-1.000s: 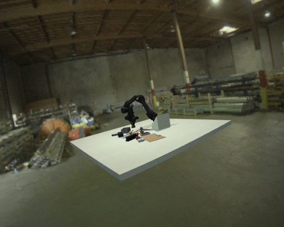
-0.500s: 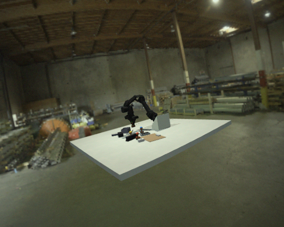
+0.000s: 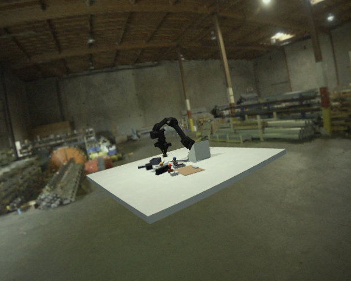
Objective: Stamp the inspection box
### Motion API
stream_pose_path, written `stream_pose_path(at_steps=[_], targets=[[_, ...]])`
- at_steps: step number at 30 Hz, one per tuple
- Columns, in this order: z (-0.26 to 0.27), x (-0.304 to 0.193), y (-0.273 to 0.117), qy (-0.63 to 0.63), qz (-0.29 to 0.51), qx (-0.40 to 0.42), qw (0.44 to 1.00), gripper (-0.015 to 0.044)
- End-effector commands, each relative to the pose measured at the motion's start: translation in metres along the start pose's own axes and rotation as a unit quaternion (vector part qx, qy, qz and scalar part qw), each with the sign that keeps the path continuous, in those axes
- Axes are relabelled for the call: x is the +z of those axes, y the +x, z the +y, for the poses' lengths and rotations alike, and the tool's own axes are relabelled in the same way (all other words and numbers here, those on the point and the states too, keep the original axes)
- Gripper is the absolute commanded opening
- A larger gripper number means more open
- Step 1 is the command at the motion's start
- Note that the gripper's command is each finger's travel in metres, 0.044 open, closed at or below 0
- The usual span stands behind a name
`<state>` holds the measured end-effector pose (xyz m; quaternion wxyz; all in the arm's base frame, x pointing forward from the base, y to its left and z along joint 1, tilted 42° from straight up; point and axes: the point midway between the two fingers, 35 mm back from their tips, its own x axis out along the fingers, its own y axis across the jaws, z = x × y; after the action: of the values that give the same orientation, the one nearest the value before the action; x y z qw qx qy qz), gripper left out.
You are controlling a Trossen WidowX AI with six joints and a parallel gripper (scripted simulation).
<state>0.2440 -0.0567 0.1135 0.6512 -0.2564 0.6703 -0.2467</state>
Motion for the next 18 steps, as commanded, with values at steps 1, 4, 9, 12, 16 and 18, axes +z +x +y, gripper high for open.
stream_pose_path(at_steps=[1, 4, 9, 12, 16, 18], targets=[[0.022, 0.009, -0.003, 0.001, -0.004, 0.007, 1.000, 0.0000], [0.040, 0.014, -0.004, 0.000, -0.004, 0.010, 1.000, 0.0000], [0.071, 0.019, -0.005, -0.001, -0.004, 0.013, 1.000, 0.0000], [0.090, 0.021, -0.006, -0.001, -0.004, 0.014, 1.000, 0.0000], [0.115, 0.021, -0.006, -0.001, -0.003, 0.014, 1.000, 0.0000], [0.127, 0.020, -0.006, -0.001, -0.003, 0.013, 1.000, 0.0000]])
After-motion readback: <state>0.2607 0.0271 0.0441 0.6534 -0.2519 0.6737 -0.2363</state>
